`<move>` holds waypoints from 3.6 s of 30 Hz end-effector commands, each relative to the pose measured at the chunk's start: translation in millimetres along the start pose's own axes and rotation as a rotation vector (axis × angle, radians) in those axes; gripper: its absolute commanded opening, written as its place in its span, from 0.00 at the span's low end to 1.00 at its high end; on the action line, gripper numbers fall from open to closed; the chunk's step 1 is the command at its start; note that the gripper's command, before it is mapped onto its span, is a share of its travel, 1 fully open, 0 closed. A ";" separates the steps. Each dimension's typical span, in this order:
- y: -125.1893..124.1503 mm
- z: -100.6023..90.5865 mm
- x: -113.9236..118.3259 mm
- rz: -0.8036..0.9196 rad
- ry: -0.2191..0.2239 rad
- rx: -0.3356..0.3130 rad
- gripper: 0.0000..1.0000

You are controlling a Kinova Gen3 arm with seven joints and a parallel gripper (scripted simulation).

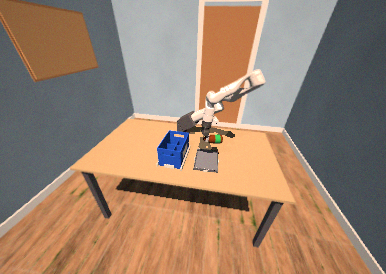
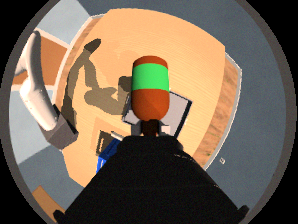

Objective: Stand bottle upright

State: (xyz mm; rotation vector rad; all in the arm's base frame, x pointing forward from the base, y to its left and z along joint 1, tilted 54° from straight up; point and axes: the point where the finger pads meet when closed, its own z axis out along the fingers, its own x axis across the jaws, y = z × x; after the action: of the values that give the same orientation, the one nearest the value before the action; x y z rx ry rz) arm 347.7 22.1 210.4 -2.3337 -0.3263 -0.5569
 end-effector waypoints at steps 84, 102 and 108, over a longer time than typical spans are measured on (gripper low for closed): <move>-2.6 -1.6 0.7 -0.006 0.001 -0.181 0.00; -2.8 -2.5 0.9 -0.007 0.005 -0.229 0.00; -2.8 -2.5 0.9 -0.007 0.005 -0.229 0.00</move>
State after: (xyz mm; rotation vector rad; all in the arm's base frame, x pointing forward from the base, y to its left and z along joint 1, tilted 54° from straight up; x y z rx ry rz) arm 346.4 23.1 213.8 -2.5509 -0.2818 -0.6299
